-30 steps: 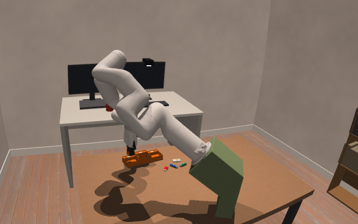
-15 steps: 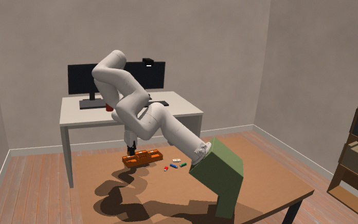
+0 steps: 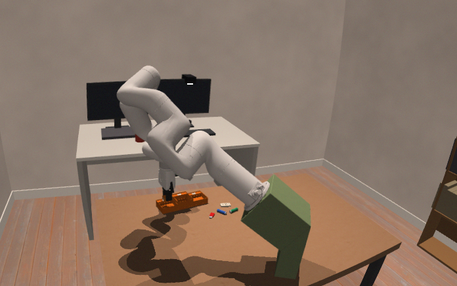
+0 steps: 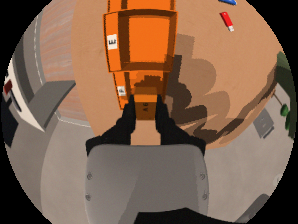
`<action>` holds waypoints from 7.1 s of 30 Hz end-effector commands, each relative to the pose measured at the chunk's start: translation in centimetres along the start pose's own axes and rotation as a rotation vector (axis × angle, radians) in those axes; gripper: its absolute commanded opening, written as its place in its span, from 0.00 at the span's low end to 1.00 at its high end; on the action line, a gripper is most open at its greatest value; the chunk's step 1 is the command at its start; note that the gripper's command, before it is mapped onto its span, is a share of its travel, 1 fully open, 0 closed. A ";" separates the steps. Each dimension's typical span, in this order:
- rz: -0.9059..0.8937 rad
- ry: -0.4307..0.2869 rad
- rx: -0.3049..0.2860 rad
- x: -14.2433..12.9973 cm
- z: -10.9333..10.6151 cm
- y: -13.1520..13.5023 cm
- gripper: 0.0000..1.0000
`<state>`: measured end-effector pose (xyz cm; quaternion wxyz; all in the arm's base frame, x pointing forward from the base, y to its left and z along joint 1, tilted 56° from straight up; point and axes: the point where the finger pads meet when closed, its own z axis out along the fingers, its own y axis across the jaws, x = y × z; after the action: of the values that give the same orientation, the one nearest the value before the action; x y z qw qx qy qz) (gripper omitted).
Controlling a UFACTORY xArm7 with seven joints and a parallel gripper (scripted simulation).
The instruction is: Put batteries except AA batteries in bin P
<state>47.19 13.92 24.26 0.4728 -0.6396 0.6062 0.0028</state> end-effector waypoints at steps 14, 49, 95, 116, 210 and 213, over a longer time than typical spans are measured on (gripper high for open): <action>0.000 0.001 0.004 0.1 3.0 -0.2 0.00; 0.000 0.001 0.004 0.1 3.9 -0.2 0.33; 0.000 0.001 0.004 0.1 -2.8 -0.1 1.00; 0.000 0.000 0.004 0.1 -10.4 -0.1 1.00; 0.000 0.000 0.004 0.0 -14.3 -0.1 1.00; 0.000 0.000 0.004 0.0 -14.3 -0.1 1.00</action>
<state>39.10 5.26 32.09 0.4731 -0.6394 0.6061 0.0025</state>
